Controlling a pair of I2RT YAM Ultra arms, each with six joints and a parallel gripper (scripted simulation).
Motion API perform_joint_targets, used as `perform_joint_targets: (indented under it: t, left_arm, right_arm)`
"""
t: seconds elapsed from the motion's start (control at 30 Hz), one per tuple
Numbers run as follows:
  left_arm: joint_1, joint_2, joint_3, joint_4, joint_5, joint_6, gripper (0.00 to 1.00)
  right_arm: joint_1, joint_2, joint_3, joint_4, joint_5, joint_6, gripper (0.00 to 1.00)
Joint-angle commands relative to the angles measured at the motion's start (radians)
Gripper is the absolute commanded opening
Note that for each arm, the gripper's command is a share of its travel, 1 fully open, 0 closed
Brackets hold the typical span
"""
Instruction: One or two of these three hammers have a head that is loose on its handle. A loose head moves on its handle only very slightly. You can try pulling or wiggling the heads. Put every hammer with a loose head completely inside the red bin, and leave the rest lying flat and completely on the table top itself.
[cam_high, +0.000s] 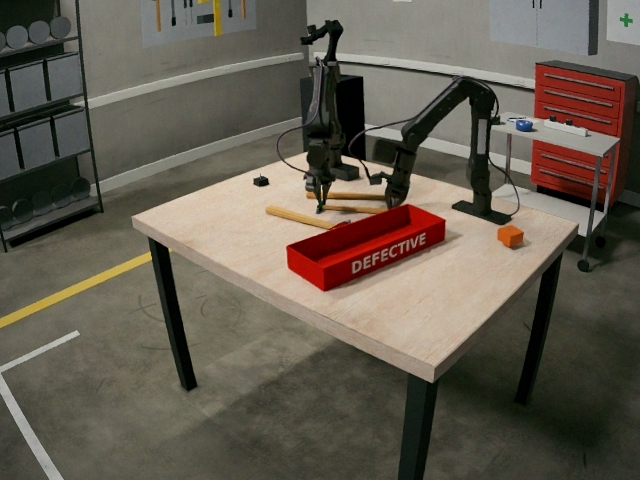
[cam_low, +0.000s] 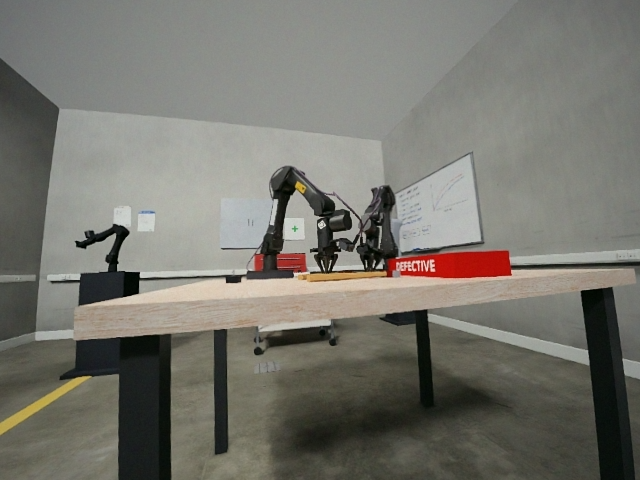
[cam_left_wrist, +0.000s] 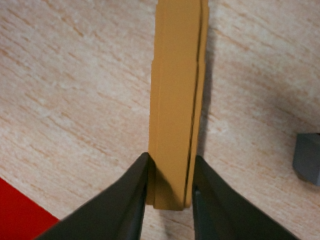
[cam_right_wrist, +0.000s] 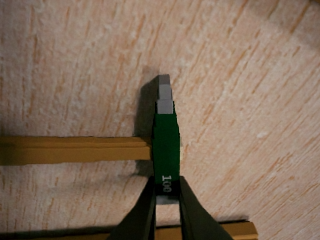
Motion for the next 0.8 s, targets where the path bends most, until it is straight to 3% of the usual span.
perform_joint_targets:
  t: [0.0, 0.43, 0.6, 0.77]
  left_arm:
    - [0.01, 0.024, -0.015, -0.084, -0.021, 0.0, 0.17]
    - [0.01, 0.039, -0.027, -0.148, -0.034, -0.002, 0.17]
    - [0.01, 0.043, -0.029, -0.158, -0.028, -0.003, 0.17]
    - [0.01, 0.044, -0.028, -0.156, -0.027, -0.003, 0.17]
  right_arm:
    - [-0.027, -0.018, -0.009, -0.026, 0.081, 0.002, 0.08]
    - [-0.039, -0.023, -0.008, -0.038, 0.13, -0.008, 0.08]
    - [-0.113, -0.028, -0.021, 0.01, 0.007, -0.104, 0.08]
    - [-0.122, -0.026, -0.017, 0.003, -0.005, -0.116, 0.08]
